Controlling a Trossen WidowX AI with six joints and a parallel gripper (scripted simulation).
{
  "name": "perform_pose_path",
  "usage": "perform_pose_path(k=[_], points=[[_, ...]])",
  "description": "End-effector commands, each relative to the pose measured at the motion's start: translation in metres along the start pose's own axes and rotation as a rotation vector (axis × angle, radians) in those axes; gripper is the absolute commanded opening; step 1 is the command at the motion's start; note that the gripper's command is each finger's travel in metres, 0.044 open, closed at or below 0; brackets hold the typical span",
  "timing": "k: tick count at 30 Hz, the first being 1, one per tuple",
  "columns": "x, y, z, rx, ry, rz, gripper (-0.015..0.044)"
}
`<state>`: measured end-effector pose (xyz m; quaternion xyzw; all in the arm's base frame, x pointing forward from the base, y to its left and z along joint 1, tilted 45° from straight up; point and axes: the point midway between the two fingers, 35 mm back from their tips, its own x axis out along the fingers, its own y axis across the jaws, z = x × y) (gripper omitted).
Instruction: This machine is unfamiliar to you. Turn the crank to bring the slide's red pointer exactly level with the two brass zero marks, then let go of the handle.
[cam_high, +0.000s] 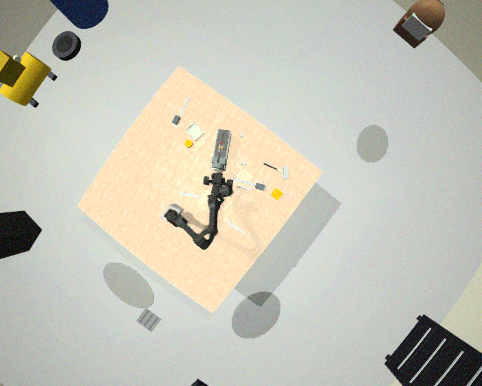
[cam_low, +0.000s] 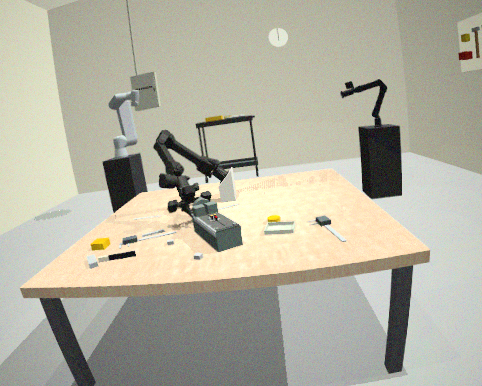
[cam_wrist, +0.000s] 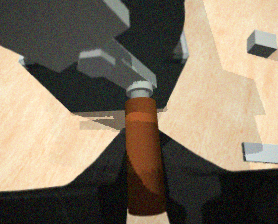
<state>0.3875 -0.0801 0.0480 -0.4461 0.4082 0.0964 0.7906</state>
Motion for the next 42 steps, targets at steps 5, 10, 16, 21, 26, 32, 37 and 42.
perform_pose_path(k=[5,10,16,21,26,32,37,42], points=[[-0.0046,-0.0075,0.0040,-0.002,-0.010,-0.022,0.0000],[-0.0050,-0.0078,0.0043,-0.002,-0.010,-0.022,0.0000],[-0.0054,-0.0082,0.0047,-0.002,-0.010,-0.022,0.0000],[-0.0059,-0.0086,0.0051,-0.002,-0.010,-0.022,0.0000],[-0.0065,-0.0090,0.0056,-0.002,-0.010,-0.022,0.0000],[-0.0074,-0.0097,0.0064,-0.002,-0.010,-0.022,0.0000],[-0.0084,-0.0103,0.0072,-0.002,-0.010,-0.022,0.0000],[-0.0096,-0.0109,0.0083,-0.002,-0.010,-0.022,0.0000]])
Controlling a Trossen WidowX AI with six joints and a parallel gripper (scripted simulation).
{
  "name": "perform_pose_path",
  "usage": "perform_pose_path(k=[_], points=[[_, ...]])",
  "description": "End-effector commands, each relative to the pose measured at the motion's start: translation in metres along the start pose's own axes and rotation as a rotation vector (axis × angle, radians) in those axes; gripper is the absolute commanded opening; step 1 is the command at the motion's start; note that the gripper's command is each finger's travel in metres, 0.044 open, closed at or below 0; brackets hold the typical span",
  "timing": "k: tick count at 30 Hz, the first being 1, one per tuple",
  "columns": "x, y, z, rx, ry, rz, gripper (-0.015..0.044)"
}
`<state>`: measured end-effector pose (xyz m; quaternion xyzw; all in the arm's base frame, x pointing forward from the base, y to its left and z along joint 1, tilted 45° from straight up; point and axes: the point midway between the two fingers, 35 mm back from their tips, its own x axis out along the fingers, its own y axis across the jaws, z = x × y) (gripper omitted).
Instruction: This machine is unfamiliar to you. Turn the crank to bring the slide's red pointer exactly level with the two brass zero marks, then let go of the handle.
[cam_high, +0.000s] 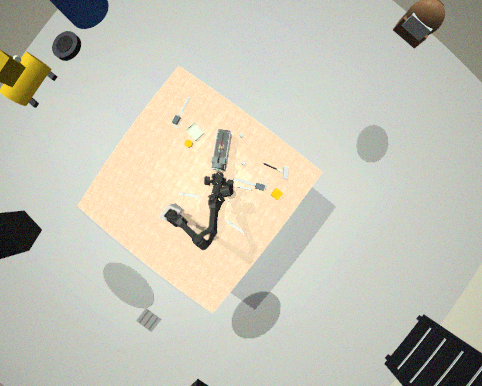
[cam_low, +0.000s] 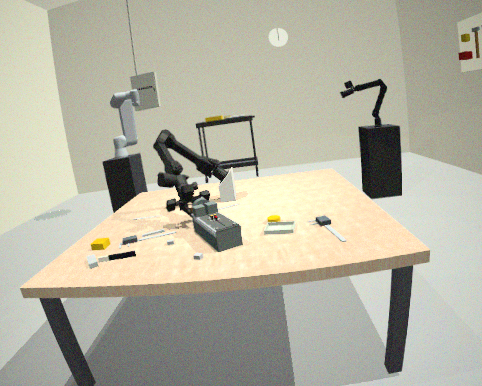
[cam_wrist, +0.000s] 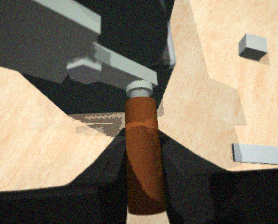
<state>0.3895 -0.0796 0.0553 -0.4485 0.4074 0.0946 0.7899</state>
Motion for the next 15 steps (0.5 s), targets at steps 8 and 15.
perform_pose_path(k=[8,15], points=[[-0.0078,-0.0067,0.0070,0.001,-0.011,-0.017,0.0000],[-0.0105,-0.0073,0.0096,0.001,-0.012,-0.017,0.0000]])
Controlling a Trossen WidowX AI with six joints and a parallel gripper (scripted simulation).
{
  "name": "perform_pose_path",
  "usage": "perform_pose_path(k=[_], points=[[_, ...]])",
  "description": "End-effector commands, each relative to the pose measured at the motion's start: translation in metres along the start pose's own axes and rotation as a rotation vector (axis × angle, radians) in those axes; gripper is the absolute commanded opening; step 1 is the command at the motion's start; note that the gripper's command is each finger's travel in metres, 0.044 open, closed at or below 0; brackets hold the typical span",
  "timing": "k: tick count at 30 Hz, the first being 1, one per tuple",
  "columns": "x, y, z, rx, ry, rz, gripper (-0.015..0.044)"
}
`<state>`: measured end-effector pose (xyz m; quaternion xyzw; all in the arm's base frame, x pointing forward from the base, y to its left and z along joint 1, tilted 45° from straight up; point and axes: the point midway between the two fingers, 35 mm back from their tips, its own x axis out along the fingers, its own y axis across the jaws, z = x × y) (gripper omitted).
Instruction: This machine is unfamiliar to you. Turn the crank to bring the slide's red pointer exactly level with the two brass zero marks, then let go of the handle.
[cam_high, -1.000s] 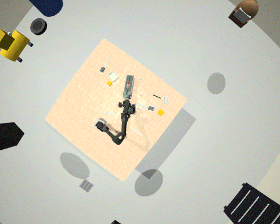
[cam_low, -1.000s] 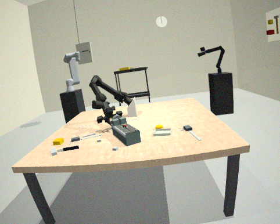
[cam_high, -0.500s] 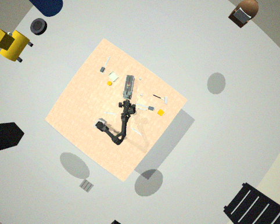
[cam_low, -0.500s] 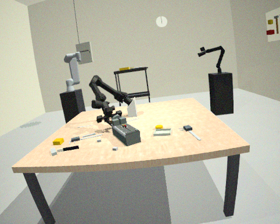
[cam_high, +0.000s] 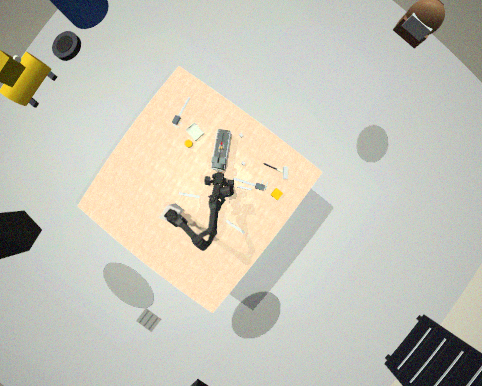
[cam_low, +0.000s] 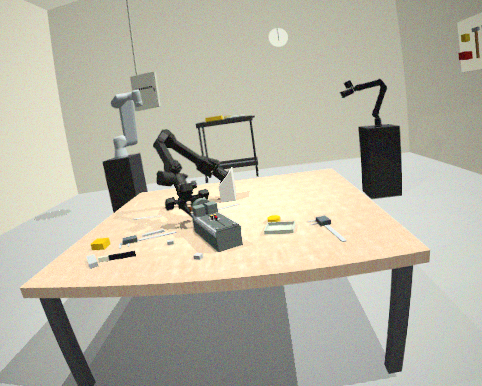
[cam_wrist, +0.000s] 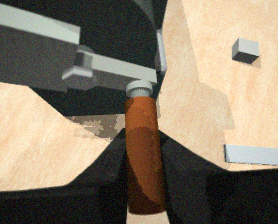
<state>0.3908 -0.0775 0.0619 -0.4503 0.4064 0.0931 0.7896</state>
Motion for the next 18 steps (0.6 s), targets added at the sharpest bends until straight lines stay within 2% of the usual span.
perform_pose_path(k=[1,18], points=[[-0.0065,-0.0039,0.0059,0.003,-0.012,-0.012,0.0000],[-0.0155,-0.0024,0.0147,0.004,-0.012,-0.012,0.0000]])
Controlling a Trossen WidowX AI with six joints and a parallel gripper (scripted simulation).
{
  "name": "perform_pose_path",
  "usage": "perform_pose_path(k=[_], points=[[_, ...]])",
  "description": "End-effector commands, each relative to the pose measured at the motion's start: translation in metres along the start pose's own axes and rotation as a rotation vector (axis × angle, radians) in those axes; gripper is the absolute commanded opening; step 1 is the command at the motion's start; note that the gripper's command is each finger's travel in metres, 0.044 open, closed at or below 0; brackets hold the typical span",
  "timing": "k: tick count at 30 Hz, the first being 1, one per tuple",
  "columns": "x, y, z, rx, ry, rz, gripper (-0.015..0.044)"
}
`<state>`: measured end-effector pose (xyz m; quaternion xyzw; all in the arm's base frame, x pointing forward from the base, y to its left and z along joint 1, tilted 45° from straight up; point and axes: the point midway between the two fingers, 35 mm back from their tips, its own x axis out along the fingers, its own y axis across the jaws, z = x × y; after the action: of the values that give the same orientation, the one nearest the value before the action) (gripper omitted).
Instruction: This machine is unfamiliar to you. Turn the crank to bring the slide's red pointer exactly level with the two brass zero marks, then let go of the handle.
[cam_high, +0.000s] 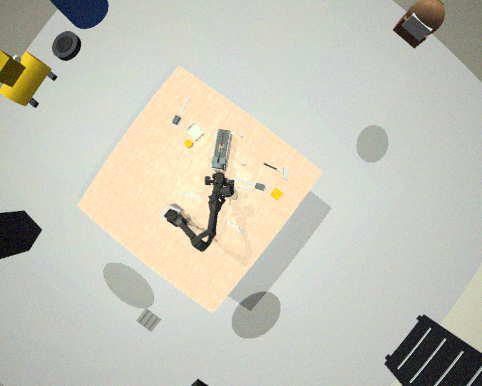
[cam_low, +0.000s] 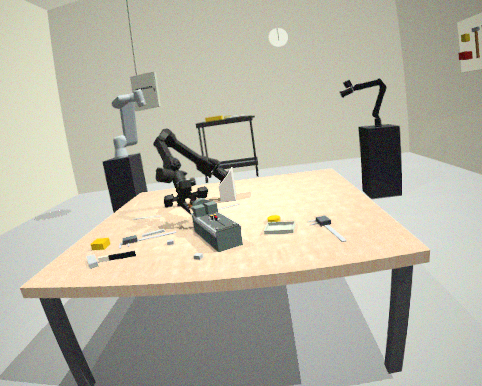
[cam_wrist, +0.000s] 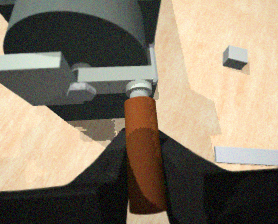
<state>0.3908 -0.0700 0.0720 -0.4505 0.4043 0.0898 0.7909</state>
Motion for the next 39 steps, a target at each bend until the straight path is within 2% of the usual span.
perform_pose_path(k=[1,39], points=[[-0.007,0.000,0.007,0.001,-0.011,-0.004,0.0000],[-0.022,0.029,0.022,0.002,-0.011,-0.002,0.0000]])
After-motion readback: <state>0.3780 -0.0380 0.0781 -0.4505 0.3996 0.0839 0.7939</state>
